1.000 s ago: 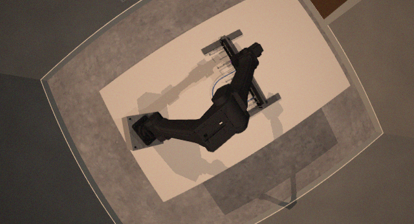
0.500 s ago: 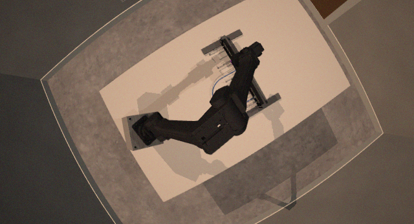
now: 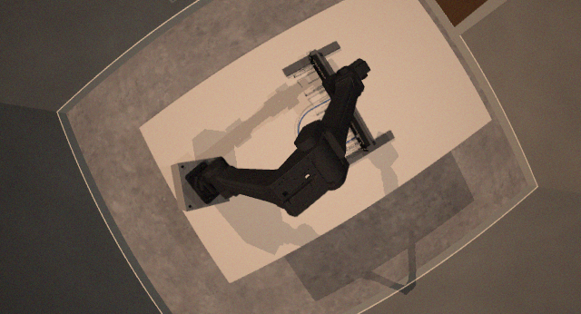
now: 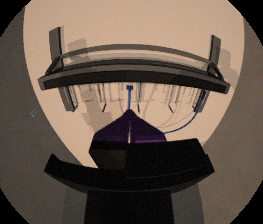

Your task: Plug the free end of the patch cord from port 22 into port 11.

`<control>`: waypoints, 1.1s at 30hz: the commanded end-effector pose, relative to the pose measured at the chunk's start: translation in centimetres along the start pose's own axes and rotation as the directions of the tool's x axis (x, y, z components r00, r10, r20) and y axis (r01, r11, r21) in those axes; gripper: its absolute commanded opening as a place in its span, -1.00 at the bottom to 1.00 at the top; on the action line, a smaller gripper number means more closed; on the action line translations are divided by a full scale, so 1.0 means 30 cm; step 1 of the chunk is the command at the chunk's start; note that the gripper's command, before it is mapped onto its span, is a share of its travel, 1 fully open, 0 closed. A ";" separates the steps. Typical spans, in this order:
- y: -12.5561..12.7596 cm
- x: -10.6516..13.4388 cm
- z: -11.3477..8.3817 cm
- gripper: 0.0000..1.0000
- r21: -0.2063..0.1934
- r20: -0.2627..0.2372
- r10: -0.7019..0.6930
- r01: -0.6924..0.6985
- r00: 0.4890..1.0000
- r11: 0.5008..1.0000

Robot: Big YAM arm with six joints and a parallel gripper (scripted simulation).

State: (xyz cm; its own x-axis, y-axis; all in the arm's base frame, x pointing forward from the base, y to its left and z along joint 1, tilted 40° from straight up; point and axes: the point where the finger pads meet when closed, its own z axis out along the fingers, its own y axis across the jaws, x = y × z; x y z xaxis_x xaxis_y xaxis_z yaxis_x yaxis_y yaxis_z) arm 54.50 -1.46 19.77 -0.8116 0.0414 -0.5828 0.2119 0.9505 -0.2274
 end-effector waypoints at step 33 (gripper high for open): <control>-0.018 -0.032 -0.018 -1.00 0.005 0.018 0.020 -0.020 1.000 1.000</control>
State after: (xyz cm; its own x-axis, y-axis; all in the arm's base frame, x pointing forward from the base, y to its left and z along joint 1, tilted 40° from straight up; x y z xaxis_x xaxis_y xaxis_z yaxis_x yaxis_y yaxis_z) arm 54.49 -1.56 19.77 -0.8114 0.0437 -0.5828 0.2144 0.9499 -0.2273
